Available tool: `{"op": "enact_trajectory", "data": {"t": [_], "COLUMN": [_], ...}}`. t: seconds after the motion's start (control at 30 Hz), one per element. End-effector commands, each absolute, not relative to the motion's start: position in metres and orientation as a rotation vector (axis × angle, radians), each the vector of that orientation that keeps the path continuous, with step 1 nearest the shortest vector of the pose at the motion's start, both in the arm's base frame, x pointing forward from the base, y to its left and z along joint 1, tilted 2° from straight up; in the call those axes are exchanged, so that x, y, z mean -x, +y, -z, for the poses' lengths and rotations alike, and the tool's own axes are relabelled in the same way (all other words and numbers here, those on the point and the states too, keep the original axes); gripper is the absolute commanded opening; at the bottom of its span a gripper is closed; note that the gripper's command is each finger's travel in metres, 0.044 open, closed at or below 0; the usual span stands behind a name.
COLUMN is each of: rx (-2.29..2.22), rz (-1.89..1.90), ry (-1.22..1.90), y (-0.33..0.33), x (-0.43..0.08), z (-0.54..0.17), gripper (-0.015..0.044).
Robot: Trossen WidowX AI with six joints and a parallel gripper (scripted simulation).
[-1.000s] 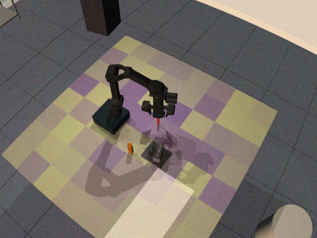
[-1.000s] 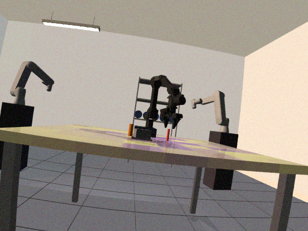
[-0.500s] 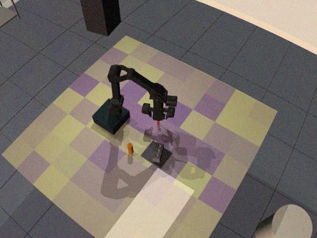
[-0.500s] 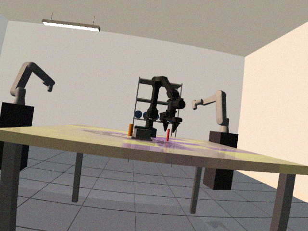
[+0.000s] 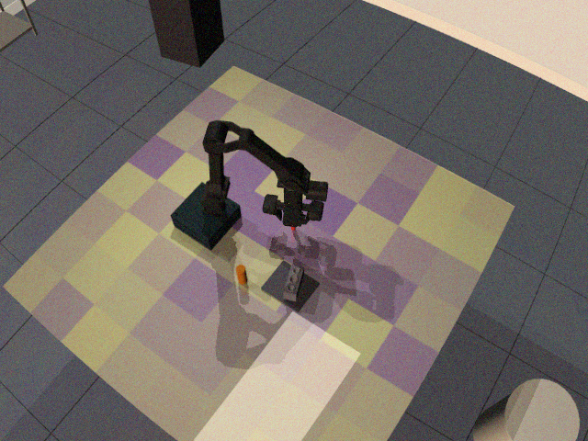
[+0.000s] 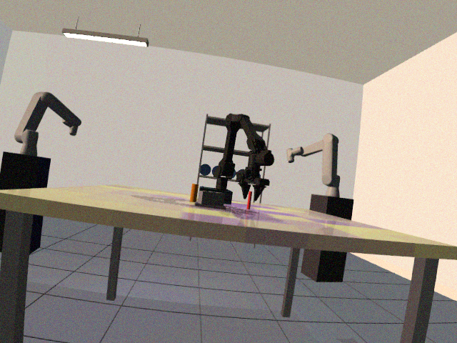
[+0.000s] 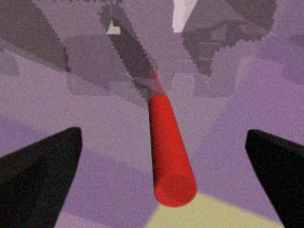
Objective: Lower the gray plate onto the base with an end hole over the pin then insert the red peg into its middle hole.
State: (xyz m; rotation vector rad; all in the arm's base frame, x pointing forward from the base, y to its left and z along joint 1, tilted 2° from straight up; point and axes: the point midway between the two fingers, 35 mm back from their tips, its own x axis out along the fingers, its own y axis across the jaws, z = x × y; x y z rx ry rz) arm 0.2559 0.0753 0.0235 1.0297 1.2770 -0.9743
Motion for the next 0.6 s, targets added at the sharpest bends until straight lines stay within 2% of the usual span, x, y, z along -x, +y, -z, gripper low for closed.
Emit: {"op": "enact_trajectory", "data": {"t": [0.0, 0.3, 0.57], "rx": [-1.024, -1.024, -1.024], "rz": [0.973, 0.973, 0.973], "ry": [1.277, 1.277, 1.277], "y": [0.0749, 0.0749, 0.0749], "x": [-0.256, -0.256, -0.256], "z": [-0.0225, -0.0225, -0.0225], "gripper": [0.0282, 0.0046, 0.0]}}
